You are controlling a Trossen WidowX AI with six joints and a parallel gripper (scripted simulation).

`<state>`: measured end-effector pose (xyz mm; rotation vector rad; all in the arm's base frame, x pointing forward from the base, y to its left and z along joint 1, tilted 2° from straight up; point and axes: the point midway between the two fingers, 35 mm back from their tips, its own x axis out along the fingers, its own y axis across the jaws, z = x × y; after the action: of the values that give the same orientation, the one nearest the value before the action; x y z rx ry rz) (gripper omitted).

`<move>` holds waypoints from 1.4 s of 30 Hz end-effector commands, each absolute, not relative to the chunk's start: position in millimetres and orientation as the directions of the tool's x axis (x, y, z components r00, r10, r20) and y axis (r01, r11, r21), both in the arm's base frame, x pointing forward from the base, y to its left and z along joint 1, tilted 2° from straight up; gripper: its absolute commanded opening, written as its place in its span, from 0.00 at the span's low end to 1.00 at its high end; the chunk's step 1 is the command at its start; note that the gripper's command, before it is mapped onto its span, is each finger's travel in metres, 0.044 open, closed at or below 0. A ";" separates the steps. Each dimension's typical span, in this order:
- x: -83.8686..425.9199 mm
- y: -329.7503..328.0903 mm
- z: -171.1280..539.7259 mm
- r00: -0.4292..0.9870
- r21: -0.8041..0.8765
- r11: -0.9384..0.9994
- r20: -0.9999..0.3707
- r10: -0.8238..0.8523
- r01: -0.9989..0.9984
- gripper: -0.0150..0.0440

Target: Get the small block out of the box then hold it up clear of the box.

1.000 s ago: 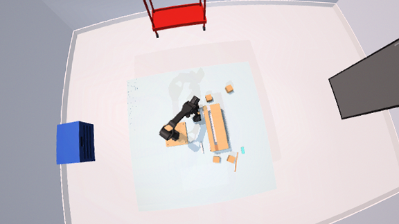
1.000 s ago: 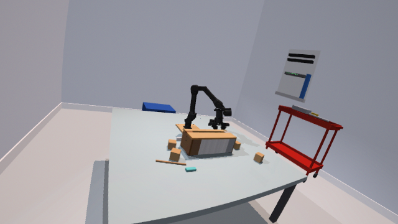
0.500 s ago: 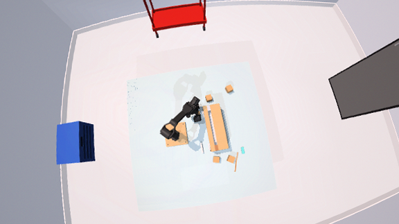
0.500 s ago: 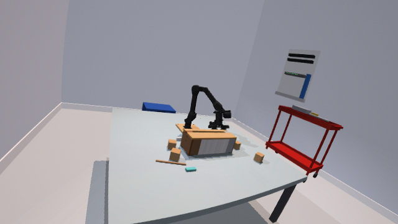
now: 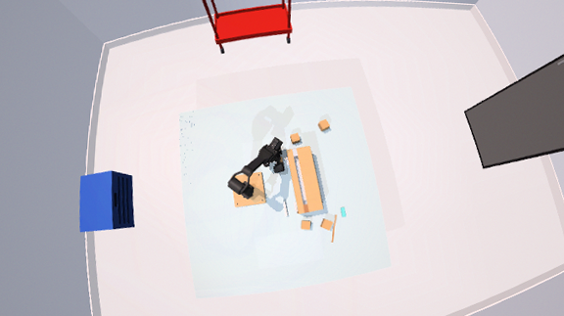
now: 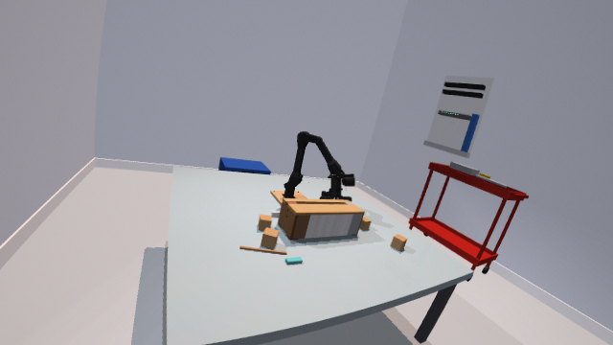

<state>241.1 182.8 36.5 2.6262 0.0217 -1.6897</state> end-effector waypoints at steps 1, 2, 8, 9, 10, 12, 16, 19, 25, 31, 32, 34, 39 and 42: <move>240.1 181.2 28.1 0.409 0.017 -1.000 -0.912 -0.005 0.026 0.74; 239.9 181.1 26.5 0.409 0.017 -1.000 -0.912 -0.005 0.026 0.74; 239.3 180.3 19.8 0.409 0.018 -1.000 -0.912 -0.005 0.026 0.74; 239.3 180.3 19.8 0.409 0.018 -1.000 -0.912 -0.005 0.026 0.69; 239.3 180.3 19.8 0.409 0.018 -1.000 -0.912 -0.005 0.026 0.65; 239.3 180.3 19.8 0.409 0.018 -1.000 -0.912 -0.005 0.026 0.56; 239.3 180.3 19.8 0.409 0.018 -1.000 -0.912 -0.005 0.026 0.41; 239.4 180.4 20.7 0.409 0.017 -1.000 -0.912 -0.005 0.026 0.35; 241.0 182.7 54.0 0.410 0.016 -1.000 -0.912 -0.005 0.023 0.25; 239.5 181.7 83.1 0.411 0.014 -1.000 -0.912 -0.004 0.021 0.25; 239.5 181.7 83.1 0.411 0.014 -1.000 -0.912 -0.004 0.021 0.25; 239.6 180.5 86.2 0.409 0.013 -0.999 -0.912 0.003 0.036 0.25; 239.6 170.8 109.6 0.401 0.006 -0.989 -0.914 0.054 0.148 0.25; 238.5 164.6 124.2 0.400 0.002 -0.976 -0.912 0.088 0.219 0.25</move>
<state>238.5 168.9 107.4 2.5351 0.1905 -1.6679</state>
